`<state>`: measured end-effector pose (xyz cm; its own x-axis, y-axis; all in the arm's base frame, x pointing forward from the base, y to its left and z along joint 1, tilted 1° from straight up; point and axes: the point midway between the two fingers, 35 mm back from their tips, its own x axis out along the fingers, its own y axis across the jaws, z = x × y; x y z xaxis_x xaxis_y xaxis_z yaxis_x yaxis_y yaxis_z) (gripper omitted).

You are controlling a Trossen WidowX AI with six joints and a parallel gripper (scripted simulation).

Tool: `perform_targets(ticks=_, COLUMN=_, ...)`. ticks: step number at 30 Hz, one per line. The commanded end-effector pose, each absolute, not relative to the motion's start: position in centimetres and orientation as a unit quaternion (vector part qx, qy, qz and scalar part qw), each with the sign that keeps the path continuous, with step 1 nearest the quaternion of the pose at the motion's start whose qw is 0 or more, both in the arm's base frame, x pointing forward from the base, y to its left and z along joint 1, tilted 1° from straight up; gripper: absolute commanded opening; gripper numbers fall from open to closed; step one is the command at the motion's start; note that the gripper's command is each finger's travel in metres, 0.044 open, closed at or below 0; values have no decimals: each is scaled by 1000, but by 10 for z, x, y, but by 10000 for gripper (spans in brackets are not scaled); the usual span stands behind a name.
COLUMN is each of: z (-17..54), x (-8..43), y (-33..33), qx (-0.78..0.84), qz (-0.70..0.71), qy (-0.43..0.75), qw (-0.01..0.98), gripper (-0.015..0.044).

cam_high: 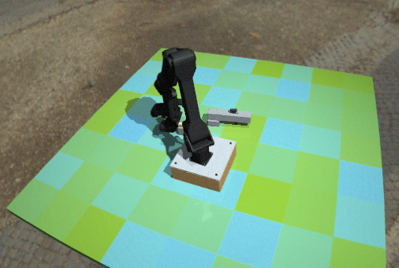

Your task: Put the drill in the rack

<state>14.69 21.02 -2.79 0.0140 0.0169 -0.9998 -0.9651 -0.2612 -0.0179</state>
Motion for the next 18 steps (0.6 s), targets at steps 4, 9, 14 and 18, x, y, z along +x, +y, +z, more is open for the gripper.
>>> perform_targets(ticks=4, z=-36, x=145, y=207, qx=-564, qz=559, qy=426, qw=434, gripper=0)
perform_targets(ticks=9, z=-31, x=145, y=210, qx=-561, qz=563, qy=421, qw=438, gripper=53)
perform_targets(ticks=14, z=-31, x=145, y=210, qx=-561, qz=563, qy=421, qw=438, gripper=184)
perform_targets(ticks=18, z=-31, x=145, y=210, qx=-561, qz=563, qy=421, qw=438, gripper=289)
